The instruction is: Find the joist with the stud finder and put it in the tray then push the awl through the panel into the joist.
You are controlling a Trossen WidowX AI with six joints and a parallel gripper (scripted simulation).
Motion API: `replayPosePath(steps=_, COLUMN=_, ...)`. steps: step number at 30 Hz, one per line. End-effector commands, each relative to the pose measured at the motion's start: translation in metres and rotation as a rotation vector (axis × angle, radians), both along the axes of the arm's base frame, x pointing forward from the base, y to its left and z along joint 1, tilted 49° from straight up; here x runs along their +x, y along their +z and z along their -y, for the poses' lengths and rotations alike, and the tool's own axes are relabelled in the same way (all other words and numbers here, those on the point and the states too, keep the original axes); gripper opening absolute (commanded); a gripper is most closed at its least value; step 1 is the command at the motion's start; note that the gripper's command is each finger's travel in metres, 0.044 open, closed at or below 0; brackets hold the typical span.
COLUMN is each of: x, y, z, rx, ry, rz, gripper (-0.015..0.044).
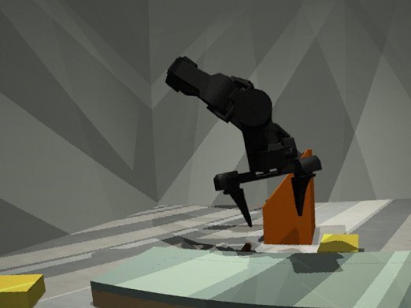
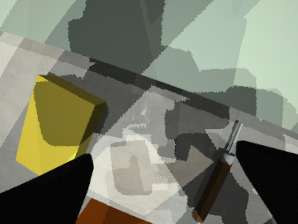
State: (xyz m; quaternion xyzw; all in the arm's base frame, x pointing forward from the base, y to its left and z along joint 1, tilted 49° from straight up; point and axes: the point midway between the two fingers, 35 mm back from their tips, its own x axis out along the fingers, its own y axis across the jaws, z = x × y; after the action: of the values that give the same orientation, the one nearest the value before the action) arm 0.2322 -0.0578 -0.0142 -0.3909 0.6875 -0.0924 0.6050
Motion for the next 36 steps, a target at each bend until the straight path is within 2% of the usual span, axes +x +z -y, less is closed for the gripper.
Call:
replayPosePath(steps=1, x=-0.043, y=0.025, z=0.047, rx=-0.082, ry=-0.187, rz=0.105, gripper=0.044)
replayPosePath(steps=6, x=-0.083, y=0.039, z=0.076, rx=-0.158, ry=-0.342, rz=0.185, gripper=0.044)
replayPosePath(steps=36, x=-0.078, y=0.024, z=0.083, rx=-0.152, ry=-0.343, rz=0.184, gripper=0.044)
